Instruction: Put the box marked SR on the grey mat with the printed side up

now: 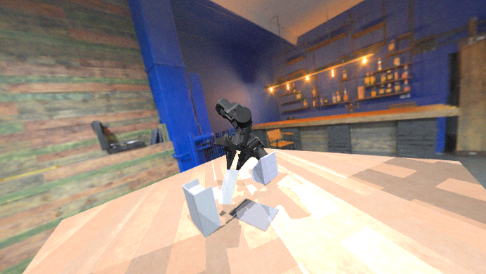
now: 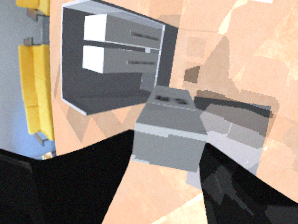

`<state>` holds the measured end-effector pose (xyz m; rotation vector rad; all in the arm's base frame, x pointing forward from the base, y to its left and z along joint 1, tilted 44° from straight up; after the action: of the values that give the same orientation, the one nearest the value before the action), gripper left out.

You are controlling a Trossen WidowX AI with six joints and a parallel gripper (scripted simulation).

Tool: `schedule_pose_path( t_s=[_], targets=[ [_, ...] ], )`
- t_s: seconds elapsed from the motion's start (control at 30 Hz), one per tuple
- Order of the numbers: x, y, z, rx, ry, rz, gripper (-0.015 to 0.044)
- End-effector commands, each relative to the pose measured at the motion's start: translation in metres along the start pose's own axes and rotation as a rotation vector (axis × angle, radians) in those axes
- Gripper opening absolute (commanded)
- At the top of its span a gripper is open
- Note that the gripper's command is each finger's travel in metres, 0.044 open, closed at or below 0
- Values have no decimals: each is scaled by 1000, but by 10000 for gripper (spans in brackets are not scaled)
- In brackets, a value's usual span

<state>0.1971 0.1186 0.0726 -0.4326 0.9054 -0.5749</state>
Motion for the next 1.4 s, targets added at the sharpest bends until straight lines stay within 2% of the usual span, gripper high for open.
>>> schedule_pose_path(
  t_s=[0.0, 1.37],
  targets=[
    [-2, -2, -4, 3, 1, 0, 153],
    [-2, -63, 10, -1, 2, -3, 153]
  ],
)
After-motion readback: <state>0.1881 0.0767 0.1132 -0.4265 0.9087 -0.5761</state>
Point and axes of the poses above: the point midway between the two fingers, 35 mm back from their tips, its own x axis out along the fingers, its own z axis across the jaws, y = z × x, the point moved 8 cm from there along -x, back along the fingers, and after that the axes turned 13 degrees about x, right-handed, at the moved point
